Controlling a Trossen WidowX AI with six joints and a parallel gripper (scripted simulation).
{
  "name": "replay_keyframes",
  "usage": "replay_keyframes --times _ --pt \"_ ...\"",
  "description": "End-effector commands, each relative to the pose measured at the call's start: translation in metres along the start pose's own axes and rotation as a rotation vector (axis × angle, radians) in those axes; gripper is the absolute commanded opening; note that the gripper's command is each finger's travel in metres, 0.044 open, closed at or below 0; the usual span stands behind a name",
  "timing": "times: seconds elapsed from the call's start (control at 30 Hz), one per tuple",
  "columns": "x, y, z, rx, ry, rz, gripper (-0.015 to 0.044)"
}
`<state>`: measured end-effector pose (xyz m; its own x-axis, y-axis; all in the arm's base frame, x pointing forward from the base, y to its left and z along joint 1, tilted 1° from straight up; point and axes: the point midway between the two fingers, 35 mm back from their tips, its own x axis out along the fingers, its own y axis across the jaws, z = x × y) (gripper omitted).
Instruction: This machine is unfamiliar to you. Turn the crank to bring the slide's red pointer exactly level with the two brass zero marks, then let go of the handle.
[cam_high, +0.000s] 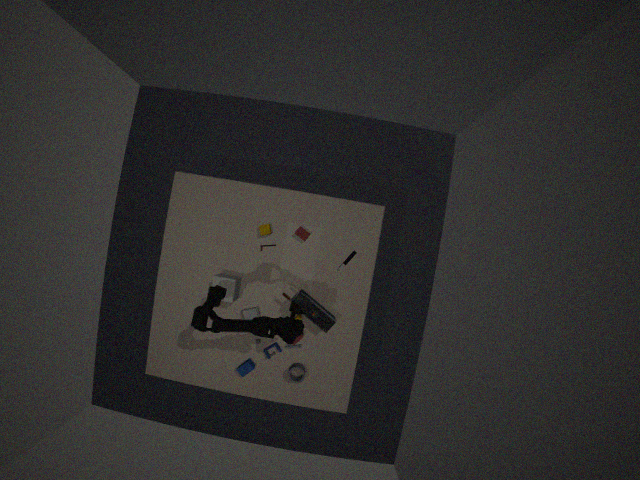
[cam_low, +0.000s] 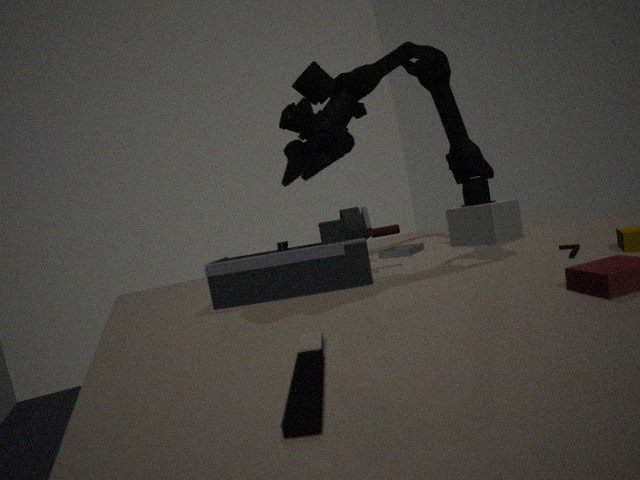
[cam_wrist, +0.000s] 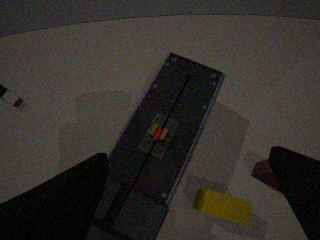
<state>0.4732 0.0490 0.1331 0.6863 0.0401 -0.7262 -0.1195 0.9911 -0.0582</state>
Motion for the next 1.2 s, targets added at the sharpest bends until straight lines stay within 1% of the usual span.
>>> replay_keyframes --times 0.0,0.1,0.73,0.97,1.07,1.17 --pt "0.023 0.003 -0.019 -0.024 0.005 0.019 0.044" --pt "0.031 0.004 -0.027 -0.024 0.006 0.019 0.044" --pt "0.03 0.004 -0.026 -0.023 0.006 0.019 0.044" --pt "-0.004 0.0 0.004 -0.02 0.008 0.015 0.044" --pt "-0.008 0.004 0.003 -0.004 0.014 0.006 0.044" --pt "-0.017 0.02 -0.009 0.064 0.033 -0.034 0.044"
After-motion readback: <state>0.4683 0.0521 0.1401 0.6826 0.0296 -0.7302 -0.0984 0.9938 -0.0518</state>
